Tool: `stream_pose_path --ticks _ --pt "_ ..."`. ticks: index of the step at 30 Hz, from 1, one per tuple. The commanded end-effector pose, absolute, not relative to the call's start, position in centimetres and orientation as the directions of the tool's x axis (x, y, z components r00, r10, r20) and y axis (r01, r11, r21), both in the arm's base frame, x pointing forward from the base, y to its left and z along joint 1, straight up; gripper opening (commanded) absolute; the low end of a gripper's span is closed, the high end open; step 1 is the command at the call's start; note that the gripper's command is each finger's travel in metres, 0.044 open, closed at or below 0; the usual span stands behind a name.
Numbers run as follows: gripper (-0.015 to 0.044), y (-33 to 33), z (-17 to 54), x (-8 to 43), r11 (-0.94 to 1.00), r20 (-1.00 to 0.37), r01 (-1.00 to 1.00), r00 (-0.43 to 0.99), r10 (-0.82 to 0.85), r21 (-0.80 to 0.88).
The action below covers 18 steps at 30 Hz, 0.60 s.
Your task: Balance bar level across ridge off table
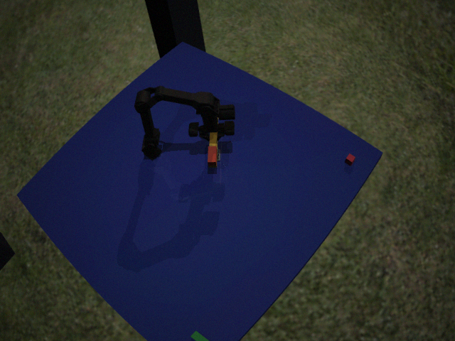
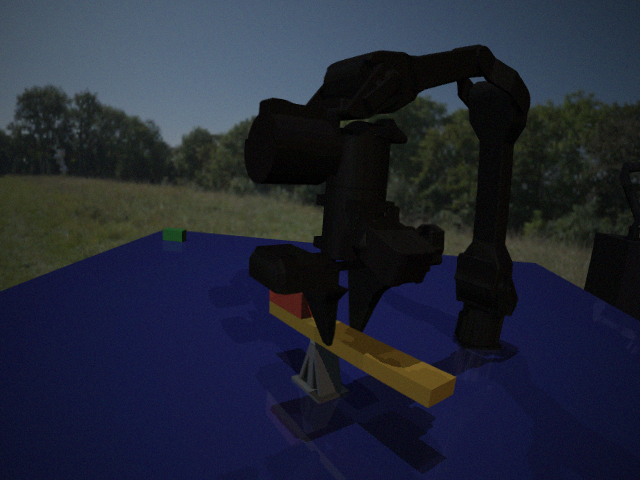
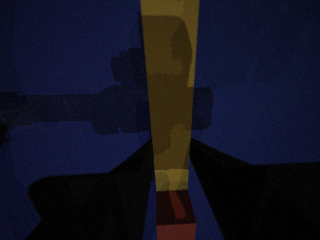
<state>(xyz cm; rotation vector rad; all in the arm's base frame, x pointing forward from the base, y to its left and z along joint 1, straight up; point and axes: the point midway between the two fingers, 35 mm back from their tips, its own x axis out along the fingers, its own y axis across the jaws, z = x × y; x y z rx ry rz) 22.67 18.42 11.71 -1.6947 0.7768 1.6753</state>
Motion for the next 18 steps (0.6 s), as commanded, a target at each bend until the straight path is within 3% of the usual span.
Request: stream_pose_path --ticks 1,18 --pt "0.0 18.43 11.68 22.73 -0.632 -1.0 -0.774 0.023 0.019 -0.03" --pt "0.0 18.41 11.54 22.72 -0.632 -1.0 -0.774 0.023 0.019 -0.03"
